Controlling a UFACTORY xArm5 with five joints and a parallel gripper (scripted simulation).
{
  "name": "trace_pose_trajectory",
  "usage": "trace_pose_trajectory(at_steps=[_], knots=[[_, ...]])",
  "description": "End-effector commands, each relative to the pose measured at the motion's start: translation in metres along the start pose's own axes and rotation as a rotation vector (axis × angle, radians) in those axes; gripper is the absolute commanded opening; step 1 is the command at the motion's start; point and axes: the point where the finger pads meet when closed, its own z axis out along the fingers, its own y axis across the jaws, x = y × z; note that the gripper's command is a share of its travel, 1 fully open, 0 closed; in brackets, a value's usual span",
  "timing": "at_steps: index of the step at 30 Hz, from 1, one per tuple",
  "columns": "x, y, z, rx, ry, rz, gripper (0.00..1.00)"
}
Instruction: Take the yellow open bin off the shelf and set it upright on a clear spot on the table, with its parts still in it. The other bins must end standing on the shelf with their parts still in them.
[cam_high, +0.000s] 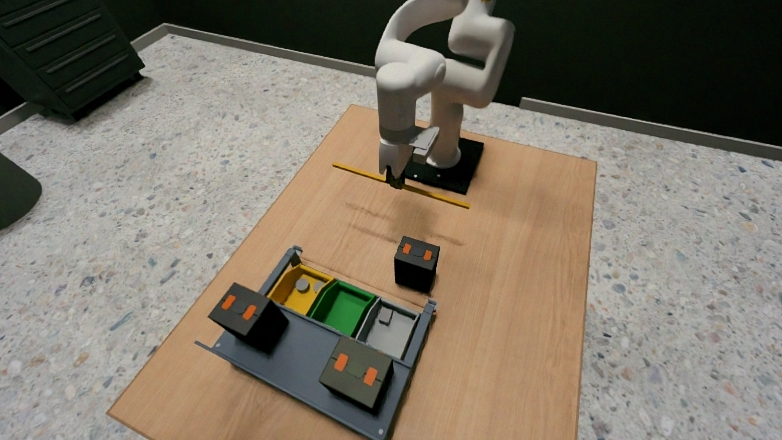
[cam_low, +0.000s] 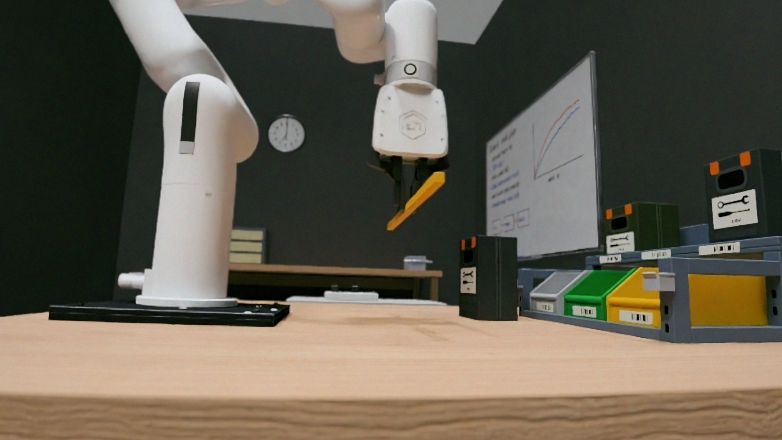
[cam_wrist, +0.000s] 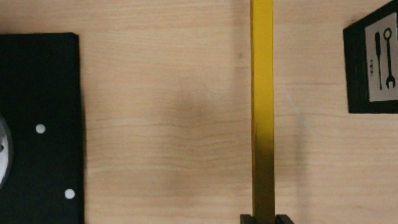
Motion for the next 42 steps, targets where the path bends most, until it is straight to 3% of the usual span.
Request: trace_pose_trajectory(at_steps=[1,42], knots=[[0.000,0.001,0.004,-0.004,0.003,0.000,0.00],[0.000,0.001,0.047,-0.004,0.003,0.000,0.00]])
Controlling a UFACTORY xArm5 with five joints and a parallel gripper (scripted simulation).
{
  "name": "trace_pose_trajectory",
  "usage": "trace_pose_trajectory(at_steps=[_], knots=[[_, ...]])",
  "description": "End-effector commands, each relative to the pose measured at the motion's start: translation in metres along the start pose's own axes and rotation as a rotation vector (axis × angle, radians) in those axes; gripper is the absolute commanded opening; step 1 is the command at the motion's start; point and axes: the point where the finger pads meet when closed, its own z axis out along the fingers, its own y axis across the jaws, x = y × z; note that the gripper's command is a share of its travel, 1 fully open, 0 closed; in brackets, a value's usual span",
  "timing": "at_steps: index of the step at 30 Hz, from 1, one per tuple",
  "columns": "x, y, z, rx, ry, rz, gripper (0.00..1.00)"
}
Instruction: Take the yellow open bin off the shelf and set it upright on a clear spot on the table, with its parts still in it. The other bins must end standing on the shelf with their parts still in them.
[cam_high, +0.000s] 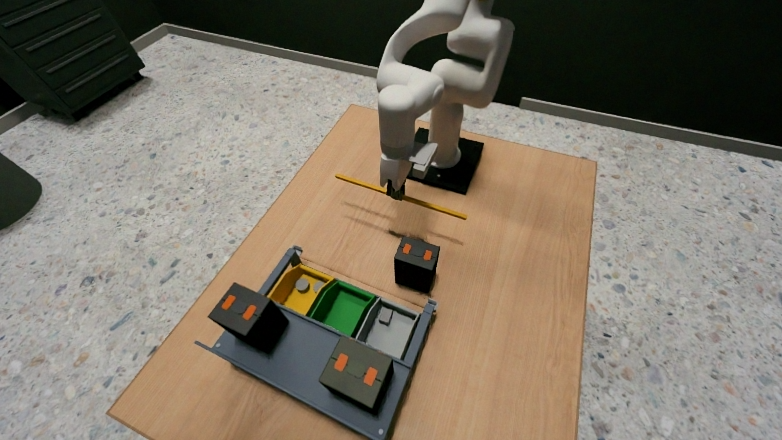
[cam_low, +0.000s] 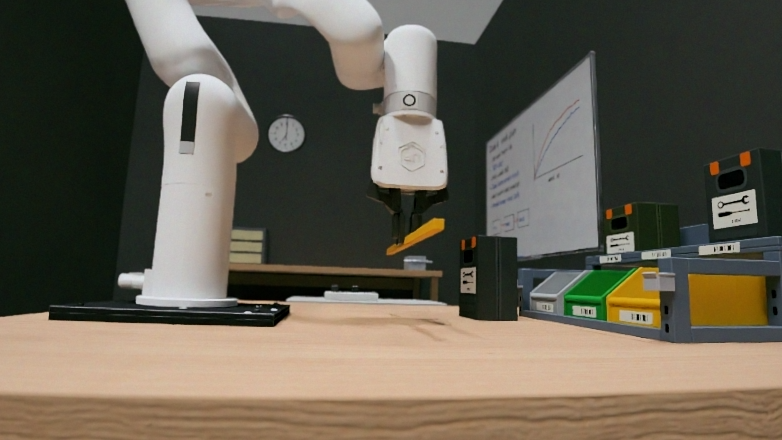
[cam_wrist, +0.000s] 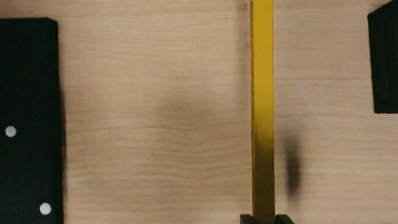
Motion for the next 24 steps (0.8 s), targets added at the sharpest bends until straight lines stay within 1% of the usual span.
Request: trace_pose_trajectory(at_steps=[1,24], knots=[[0.000,0.001,0.004,-0.004,0.003,0.000,0.00],[0.000,0.001,0.027,-0.004,0.003,0.000,0.00]])
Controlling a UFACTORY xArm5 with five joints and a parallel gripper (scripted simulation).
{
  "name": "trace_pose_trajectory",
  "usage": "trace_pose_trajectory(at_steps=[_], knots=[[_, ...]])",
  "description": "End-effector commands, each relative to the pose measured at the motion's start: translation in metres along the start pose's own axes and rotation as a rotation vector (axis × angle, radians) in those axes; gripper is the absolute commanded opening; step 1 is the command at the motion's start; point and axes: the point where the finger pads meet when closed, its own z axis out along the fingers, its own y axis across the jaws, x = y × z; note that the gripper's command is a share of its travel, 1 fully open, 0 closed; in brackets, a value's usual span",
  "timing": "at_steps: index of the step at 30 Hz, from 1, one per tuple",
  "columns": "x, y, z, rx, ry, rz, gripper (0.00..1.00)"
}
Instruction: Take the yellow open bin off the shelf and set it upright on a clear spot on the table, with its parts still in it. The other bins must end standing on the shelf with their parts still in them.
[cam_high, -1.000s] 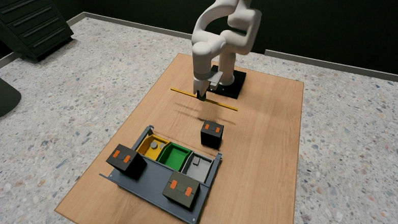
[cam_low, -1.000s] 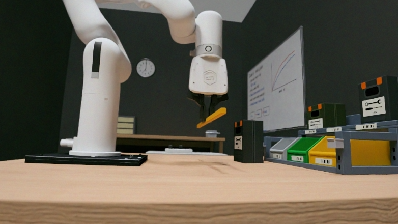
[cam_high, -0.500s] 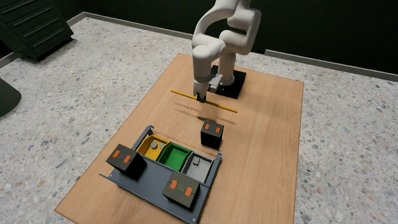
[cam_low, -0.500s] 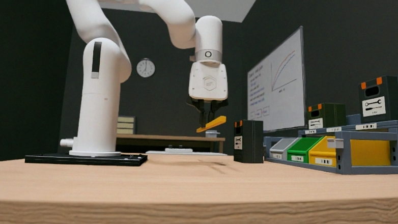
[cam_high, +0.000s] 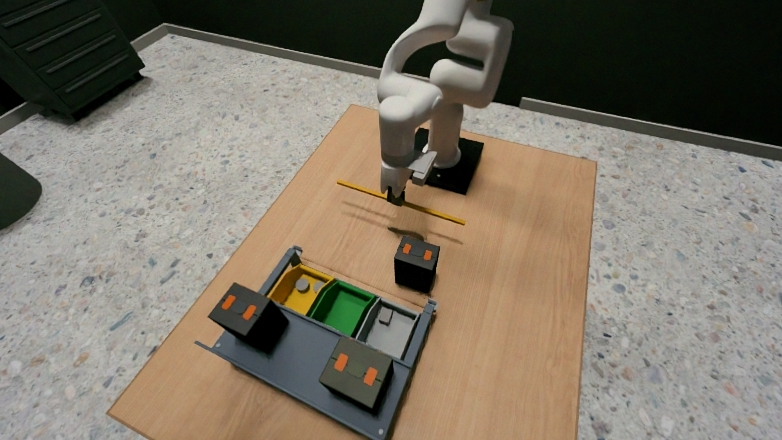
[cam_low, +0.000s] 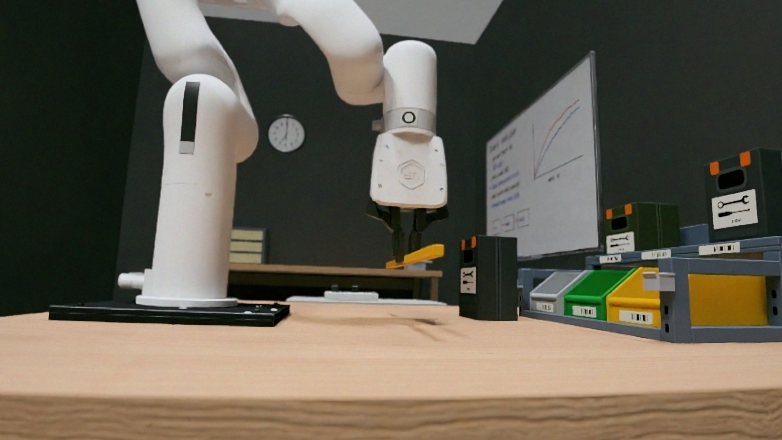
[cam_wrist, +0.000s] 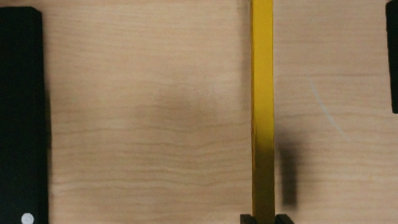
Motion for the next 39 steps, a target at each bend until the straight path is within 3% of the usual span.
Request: trace_pose_trajectory(at_steps=[1,39], knots=[[0.000,0.001,0.004,-0.003,0.003,0.000,0.00],[0.000,0.001,0.043,-0.003,0.003,0.000,0.00]])
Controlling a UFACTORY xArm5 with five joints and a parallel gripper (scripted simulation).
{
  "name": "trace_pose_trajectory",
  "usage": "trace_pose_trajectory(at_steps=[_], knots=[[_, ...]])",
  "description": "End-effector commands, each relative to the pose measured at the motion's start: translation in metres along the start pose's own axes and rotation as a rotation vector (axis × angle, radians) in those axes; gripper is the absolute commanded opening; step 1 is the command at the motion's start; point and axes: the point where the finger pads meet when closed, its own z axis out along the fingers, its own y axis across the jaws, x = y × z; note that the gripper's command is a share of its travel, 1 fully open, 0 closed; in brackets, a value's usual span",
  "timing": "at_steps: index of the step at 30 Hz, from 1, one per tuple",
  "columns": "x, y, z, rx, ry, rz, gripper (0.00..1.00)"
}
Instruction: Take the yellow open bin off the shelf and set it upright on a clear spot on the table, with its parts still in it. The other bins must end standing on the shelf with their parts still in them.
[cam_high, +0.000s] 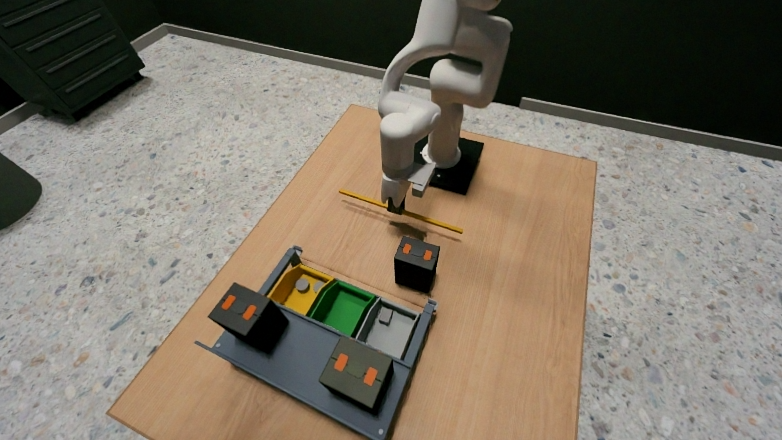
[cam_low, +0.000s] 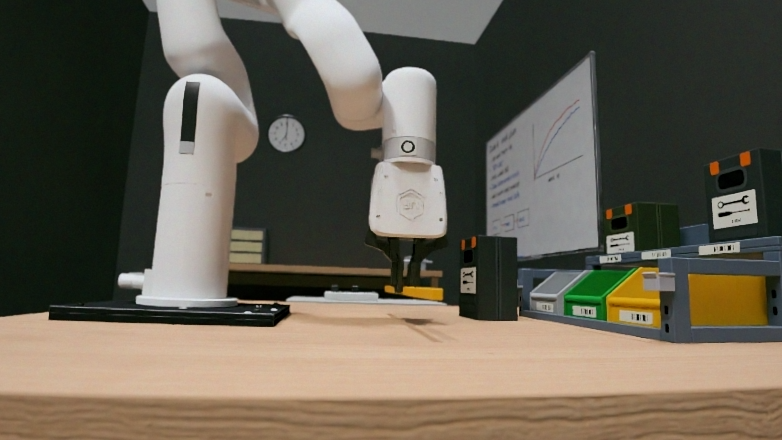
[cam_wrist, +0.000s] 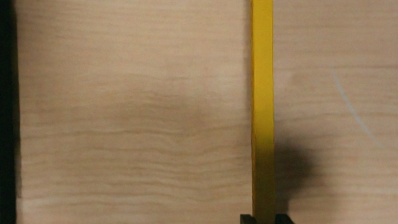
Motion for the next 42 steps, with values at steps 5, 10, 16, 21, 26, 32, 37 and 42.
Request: trace_pose_trajectory(at_steps=[5,10,16,21,26,32,37,42], knots=[[0.000,0.001,0.008,-0.004,0.003,0.000,0.00],[0.000,0.001,0.013,-0.004,0.003,0.000,0.00],[0.000,0.001,0.019,-0.004,0.003,0.000,0.00],[0.000,0.001,0.025,-0.004,0.003,0.000,0.00],[0.000,0.001,0.029,-0.004,0.003,0.000,0.00],[0.000,0.001,0.035,-0.003,0.003,0.000,0.00],[0.000,0.001,0.035,-0.003,0.003,0.000,0.00],[0.000,0.001,0.035,-0.003,0.003,0.000,0.00]])
